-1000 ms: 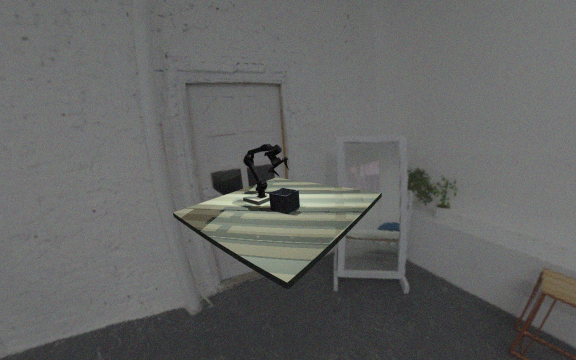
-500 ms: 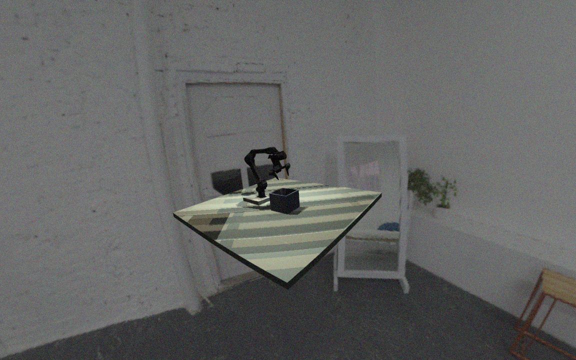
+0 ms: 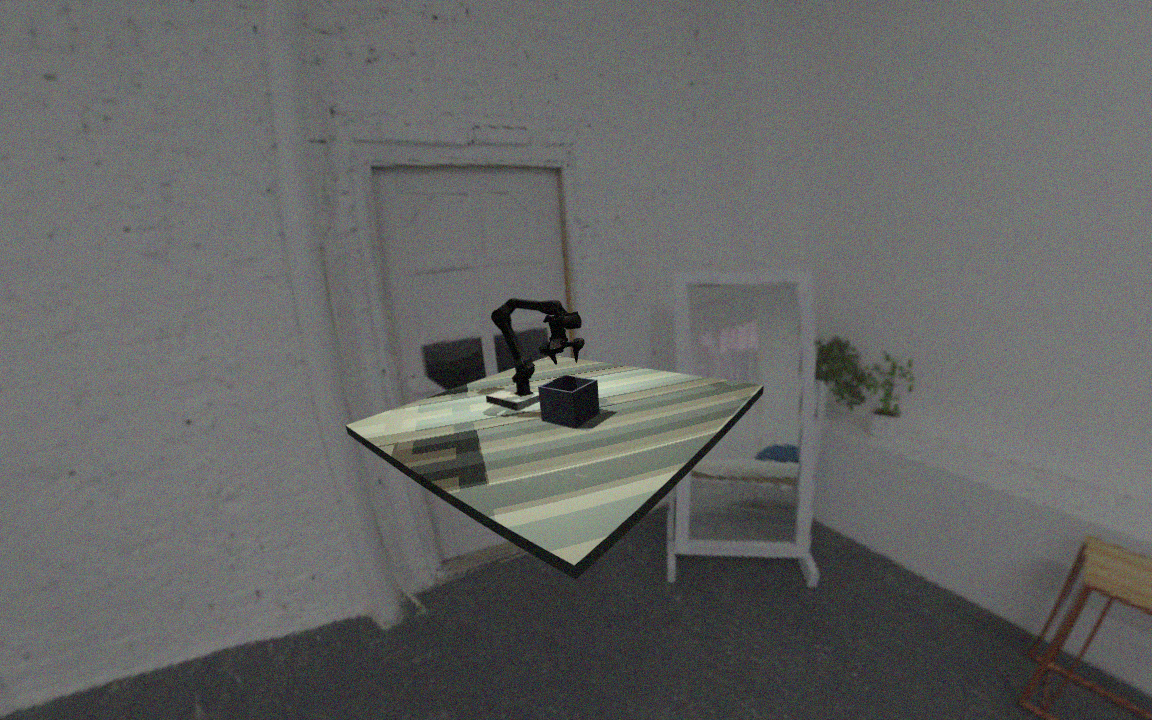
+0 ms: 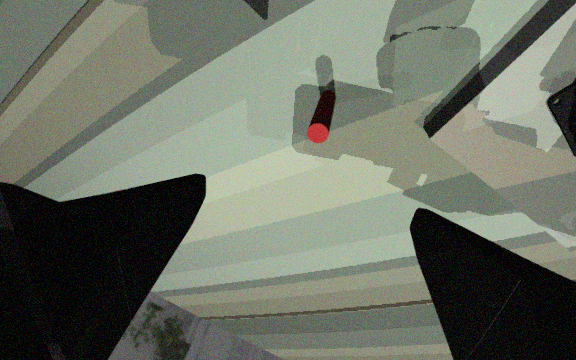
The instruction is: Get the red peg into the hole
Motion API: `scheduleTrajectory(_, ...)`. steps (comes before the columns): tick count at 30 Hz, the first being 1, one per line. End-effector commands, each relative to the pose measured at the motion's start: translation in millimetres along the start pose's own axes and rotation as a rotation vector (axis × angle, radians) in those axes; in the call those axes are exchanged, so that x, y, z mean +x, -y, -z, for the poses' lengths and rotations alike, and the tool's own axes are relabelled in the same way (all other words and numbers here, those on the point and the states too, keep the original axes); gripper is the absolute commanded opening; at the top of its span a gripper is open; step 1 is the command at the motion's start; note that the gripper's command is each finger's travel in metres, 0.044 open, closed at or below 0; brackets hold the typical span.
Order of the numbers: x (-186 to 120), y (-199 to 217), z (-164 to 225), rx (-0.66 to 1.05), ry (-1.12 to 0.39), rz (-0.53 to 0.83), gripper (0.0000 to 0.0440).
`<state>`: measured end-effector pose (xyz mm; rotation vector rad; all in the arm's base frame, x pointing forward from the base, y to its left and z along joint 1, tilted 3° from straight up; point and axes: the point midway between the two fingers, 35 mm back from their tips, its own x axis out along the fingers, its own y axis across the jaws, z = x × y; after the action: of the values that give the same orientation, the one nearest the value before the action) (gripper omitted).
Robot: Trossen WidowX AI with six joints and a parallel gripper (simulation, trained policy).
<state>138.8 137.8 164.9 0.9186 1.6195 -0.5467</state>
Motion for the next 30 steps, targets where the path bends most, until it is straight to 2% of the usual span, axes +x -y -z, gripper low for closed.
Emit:
scheduleTrajectory(1, 10, 3, 0, 0.040, 0.014, 0.037, 0.0440)
scheduleTrajectory(30, 89, 15, -12, 0.199, 0.087, 0.143, 0.0440)
